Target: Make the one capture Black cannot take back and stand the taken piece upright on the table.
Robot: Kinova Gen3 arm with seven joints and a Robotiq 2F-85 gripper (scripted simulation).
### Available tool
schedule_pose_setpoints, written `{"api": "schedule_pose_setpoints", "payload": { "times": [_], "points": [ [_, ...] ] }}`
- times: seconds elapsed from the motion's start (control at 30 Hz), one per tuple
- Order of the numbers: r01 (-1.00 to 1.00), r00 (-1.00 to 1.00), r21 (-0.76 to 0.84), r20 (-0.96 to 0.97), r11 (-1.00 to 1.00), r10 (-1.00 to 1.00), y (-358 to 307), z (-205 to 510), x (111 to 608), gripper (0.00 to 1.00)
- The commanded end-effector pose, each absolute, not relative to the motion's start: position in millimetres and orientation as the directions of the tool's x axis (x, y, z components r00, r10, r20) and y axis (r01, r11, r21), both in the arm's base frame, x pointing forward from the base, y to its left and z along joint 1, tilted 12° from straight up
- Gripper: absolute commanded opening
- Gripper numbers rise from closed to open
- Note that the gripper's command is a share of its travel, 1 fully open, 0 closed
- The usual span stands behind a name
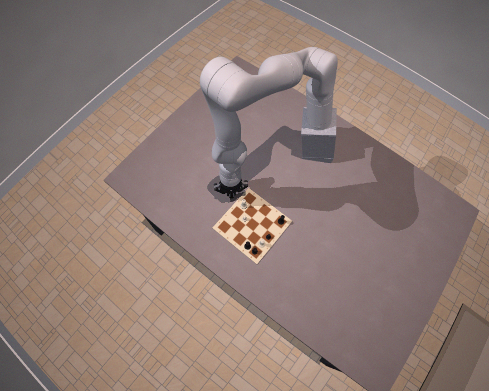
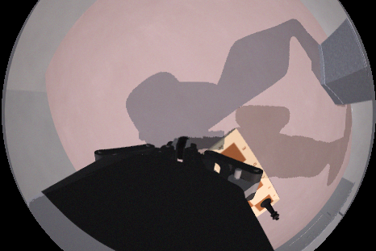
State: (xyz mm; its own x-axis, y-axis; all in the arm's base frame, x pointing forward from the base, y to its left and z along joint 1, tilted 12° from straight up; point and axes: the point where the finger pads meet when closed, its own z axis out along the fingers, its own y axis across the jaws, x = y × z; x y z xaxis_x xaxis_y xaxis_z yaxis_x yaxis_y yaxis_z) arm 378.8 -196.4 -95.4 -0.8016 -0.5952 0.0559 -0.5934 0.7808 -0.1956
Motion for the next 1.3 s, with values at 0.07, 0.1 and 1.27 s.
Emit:
{"api": "schedule_pose_setpoints", "payload": {
  "times": [0.07,0.1,1.27],
  "points": [
    [-0.593,-0.802,-0.197,0.055,0.781,-0.595,-196.4,-94.9,379.4,0.00],
    [-0.593,-0.802,-0.197,0.055,0.781,-0.595,-196.5,-95.0,379.4,0.00],
    [-0.593,-0.802,-0.197,0.055,0.781,-0.595,-197.2,-98.6,379.7,0.00]
  ]
}}
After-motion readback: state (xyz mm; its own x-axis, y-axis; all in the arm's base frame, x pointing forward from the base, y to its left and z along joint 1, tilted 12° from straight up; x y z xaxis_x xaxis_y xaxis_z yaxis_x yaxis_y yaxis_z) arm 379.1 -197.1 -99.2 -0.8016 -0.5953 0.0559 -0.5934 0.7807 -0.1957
